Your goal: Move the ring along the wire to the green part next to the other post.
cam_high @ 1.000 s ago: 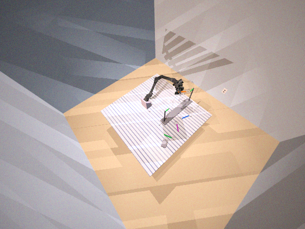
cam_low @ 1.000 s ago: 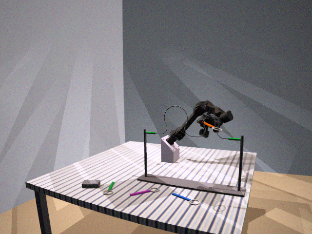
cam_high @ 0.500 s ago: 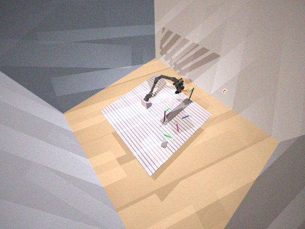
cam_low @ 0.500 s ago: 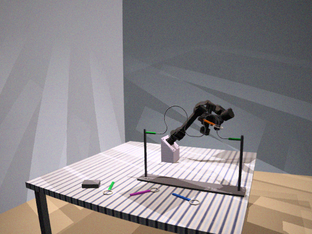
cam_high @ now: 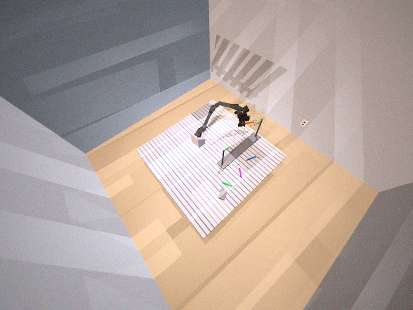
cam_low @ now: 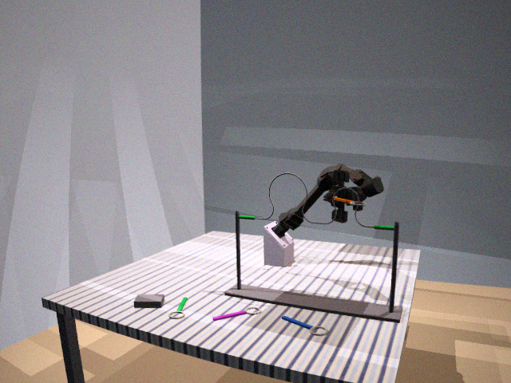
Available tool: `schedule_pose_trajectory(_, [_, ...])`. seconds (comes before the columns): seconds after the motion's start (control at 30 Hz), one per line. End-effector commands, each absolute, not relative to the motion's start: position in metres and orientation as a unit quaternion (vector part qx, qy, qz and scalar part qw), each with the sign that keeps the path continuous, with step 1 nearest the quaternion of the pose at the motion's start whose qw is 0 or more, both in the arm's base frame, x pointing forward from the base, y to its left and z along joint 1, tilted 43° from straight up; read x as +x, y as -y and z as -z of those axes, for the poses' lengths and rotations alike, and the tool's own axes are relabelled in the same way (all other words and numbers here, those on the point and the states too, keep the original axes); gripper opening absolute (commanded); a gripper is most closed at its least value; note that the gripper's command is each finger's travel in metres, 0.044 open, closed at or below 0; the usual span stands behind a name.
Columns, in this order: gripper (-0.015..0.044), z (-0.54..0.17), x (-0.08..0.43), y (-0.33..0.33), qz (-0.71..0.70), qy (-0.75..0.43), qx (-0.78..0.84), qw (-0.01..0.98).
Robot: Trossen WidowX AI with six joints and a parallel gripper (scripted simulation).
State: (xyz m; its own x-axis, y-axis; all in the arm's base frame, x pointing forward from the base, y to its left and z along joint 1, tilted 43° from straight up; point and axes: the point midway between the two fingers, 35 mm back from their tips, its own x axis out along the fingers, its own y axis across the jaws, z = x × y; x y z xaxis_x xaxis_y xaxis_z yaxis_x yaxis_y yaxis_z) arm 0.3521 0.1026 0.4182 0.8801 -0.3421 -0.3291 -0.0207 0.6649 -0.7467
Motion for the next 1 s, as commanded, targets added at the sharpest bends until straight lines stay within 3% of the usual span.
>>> schedule_pose_trajectory(0.0, [-0.015,-0.417,0.352,-0.105,0.082,-0.23,-0.362,0.9])
schedule_pose_trajectory(0.97, [-0.015,-0.398,0.352,-0.143,-0.007,-0.247,-0.061,0.967])
